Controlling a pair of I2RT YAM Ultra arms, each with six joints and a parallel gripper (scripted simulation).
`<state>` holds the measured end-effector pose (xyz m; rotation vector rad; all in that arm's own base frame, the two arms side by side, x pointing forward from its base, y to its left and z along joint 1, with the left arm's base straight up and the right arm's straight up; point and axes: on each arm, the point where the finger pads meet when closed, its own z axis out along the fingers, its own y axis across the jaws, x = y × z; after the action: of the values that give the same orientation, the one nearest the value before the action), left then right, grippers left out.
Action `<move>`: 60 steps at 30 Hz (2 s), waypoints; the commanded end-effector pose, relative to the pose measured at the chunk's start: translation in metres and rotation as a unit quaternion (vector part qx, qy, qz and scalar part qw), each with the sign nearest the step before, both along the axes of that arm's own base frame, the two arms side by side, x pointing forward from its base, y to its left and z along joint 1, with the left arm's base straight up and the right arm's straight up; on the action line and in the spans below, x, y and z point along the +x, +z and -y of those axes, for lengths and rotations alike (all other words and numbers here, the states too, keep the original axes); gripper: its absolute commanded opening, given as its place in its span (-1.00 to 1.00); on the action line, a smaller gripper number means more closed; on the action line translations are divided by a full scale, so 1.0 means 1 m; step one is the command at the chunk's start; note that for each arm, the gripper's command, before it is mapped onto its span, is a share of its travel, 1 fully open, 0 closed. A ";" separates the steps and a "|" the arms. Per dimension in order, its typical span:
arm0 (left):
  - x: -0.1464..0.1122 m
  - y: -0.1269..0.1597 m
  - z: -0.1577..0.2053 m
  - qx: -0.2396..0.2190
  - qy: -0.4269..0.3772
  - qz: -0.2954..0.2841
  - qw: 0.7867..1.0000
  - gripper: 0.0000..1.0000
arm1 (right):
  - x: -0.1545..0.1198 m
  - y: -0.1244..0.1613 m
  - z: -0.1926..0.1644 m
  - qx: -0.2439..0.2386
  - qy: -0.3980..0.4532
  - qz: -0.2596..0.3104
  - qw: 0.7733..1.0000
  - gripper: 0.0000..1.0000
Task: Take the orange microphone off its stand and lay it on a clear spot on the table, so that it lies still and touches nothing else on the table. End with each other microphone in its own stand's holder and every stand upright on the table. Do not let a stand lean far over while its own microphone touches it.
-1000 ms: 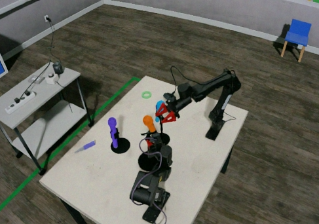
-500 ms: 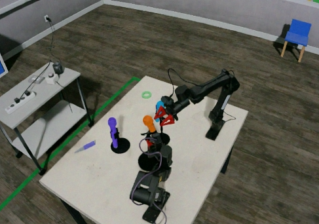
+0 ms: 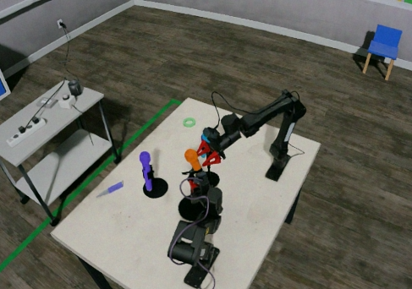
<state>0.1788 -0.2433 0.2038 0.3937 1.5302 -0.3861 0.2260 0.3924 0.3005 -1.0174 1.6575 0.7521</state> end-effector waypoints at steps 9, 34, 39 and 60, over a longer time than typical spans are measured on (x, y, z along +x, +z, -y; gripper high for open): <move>-0.002 0.033 0.002 -0.059 0.003 0.009 0.998 -1.00 | 0.005 0.032 -0.022 0.043 0.005 0.025 0.999 0.25; -0.002 0.033 0.002 -0.058 0.003 0.009 0.998 -1.00 | 0.006 0.024 -0.023 0.029 0.006 0.018 0.999 -1.00; -0.001 0.014 0.001 -0.025 0.001 0.004 1.000 -1.00 | 0.006 0.024 -0.023 0.029 0.006 0.018 0.999 -1.00; 0.000 -0.066 -0.016 0.147 0.011 -0.022 0.989 -1.00 | 0.010 0.023 -0.020 0.026 -0.001 0.016 1.000 -1.00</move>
<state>0.1757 -0.2409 0.2045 0.4052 1.5157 -0.3977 0.2333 0.4182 0.2974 -1.0298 1.6406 0.7599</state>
